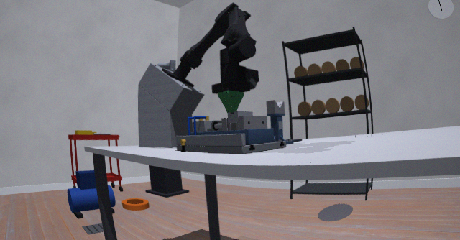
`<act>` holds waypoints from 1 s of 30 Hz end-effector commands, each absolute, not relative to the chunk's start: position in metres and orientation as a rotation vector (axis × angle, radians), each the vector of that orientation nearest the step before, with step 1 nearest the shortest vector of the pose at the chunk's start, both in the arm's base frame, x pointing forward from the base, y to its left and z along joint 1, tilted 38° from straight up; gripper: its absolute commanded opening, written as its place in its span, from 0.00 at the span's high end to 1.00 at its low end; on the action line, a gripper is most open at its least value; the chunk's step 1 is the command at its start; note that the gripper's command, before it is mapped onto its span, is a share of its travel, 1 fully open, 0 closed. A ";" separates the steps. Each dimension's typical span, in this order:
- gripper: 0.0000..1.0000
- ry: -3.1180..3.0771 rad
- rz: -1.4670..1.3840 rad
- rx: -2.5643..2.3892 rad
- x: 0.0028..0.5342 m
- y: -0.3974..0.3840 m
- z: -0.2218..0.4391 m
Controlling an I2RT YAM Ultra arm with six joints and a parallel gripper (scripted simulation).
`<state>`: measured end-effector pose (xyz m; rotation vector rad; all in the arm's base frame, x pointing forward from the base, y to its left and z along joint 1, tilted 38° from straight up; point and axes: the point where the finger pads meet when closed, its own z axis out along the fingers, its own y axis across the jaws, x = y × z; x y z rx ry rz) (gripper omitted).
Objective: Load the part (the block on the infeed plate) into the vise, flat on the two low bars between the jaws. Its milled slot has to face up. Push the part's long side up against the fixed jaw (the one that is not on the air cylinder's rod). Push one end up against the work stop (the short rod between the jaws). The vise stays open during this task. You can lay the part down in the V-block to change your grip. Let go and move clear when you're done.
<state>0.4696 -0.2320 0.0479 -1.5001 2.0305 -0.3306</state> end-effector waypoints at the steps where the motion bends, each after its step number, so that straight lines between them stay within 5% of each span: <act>1: 1.00 2.013 -0.375 -1.487 0.464 -0.238 0.063; 30: 1.00 2.027 -0.345 -1.489 0.449 -0.236 0.072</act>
